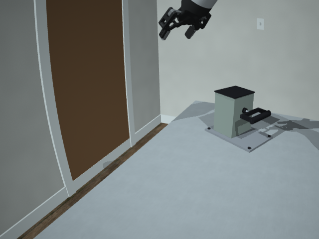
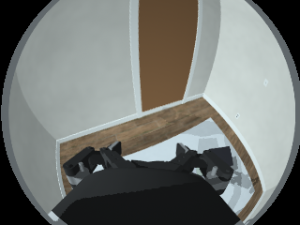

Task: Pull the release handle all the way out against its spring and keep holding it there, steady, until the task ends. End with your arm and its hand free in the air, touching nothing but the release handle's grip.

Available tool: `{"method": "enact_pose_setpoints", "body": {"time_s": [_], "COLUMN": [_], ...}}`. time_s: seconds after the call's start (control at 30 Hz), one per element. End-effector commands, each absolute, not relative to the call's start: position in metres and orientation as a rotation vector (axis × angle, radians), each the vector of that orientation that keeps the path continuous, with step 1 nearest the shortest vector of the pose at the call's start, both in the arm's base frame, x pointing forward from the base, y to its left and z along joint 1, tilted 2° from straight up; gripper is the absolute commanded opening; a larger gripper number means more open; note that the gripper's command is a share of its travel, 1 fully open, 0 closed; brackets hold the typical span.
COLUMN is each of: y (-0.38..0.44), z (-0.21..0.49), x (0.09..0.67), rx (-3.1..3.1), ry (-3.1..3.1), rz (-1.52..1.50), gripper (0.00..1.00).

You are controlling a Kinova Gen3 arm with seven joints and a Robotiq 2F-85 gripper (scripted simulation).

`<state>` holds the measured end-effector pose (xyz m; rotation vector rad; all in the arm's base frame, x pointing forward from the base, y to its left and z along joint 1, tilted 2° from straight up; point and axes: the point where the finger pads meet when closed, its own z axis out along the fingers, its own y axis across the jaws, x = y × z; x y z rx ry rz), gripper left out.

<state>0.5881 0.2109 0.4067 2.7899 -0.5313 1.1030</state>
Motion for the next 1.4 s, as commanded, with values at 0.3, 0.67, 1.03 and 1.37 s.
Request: {"method": "enact_pose_setpoints", "body": {"time_s": [0.3, 0.67, 1.03, 1.37], "y": [0.211, 0.210, 0.182, 0.136], "z": [0.408, 0.406, 0.387, 0.344], "x": [0.588, 0.587, 0.565, 0.523], "rx": [2.790, 2.790, 2.763, 2.675], "ry": [-0.532, -0.553, -0.811, -1.302], "rz": [1.106, 1.100, 1.012, 0.828], "gripper": [1.00, 1.00, 1.00, 1.00]}}
